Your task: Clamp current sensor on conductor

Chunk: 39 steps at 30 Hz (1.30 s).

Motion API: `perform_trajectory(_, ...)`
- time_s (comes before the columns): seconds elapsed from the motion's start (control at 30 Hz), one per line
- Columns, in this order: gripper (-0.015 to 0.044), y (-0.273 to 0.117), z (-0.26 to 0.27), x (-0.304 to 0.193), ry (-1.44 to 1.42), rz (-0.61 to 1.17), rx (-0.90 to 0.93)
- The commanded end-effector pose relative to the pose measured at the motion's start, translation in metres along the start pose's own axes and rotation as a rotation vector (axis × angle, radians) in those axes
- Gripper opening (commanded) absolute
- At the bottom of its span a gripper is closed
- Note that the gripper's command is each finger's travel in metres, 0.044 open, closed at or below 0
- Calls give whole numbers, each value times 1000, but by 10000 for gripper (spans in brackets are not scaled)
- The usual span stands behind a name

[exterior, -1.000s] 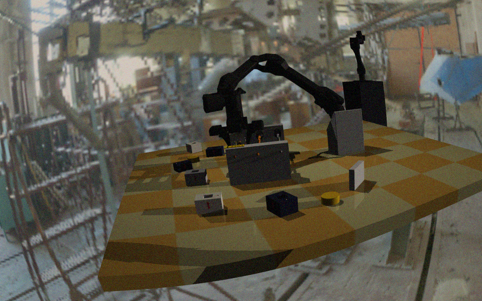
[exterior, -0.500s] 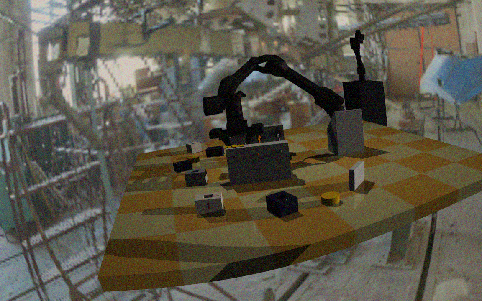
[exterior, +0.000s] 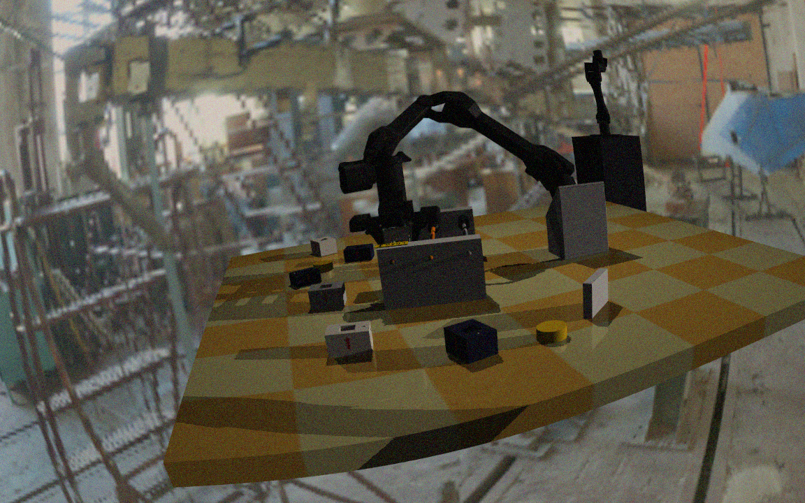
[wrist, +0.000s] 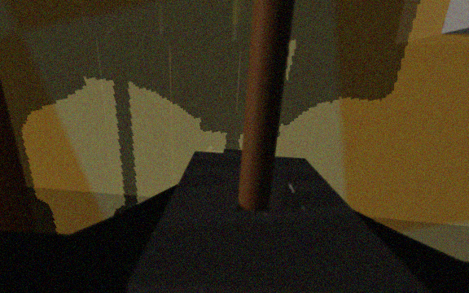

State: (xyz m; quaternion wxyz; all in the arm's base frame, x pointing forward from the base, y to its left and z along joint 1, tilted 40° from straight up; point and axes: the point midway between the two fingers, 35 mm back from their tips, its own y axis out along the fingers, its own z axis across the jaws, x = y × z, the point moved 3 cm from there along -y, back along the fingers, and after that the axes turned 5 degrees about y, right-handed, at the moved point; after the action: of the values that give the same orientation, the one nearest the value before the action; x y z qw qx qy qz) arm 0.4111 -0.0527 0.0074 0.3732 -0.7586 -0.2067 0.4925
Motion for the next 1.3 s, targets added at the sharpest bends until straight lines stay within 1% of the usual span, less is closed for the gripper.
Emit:
perform_trajectory(0.0,274,0,0,0,2,0,0)
perform_trajectory(0.87,274,0,0,0,2,0,0)
perform_trajectory(1.27,194,0,0,0,0,0,0)
